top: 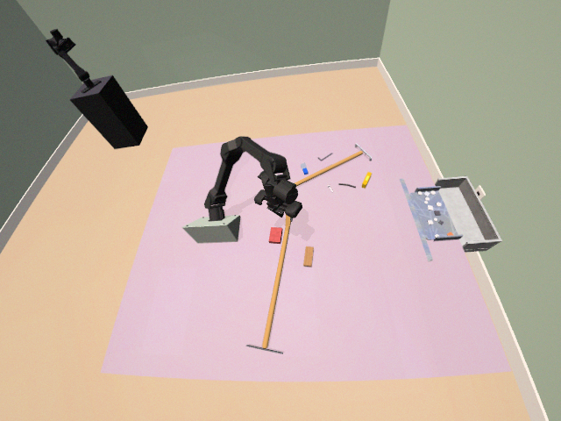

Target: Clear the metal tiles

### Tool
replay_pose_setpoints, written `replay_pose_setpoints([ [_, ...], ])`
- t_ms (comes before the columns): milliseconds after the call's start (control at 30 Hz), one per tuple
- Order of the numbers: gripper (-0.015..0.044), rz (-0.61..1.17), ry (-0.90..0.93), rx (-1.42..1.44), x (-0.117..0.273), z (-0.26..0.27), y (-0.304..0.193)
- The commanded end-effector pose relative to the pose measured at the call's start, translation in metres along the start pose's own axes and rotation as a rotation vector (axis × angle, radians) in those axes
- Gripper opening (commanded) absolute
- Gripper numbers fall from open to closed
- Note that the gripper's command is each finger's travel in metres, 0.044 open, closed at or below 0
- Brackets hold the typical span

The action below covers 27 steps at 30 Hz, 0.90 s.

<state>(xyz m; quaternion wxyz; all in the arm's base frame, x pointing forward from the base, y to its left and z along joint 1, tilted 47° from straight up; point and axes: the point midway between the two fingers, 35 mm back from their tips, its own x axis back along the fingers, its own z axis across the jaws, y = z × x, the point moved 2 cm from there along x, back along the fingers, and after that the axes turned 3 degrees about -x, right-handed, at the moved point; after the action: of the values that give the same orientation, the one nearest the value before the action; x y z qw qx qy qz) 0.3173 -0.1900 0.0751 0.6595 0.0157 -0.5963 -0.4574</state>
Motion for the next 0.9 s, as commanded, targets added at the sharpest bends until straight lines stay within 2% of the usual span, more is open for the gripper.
replay_pose_setpoints([
  [0, 0.0000, 0.004, 0.019, 0.036, -0.005, -0.005, -0.020],
  [867, 0.0000, -0.034, 0.096, 0.271, -0.027, -0.011, -0.123],
])
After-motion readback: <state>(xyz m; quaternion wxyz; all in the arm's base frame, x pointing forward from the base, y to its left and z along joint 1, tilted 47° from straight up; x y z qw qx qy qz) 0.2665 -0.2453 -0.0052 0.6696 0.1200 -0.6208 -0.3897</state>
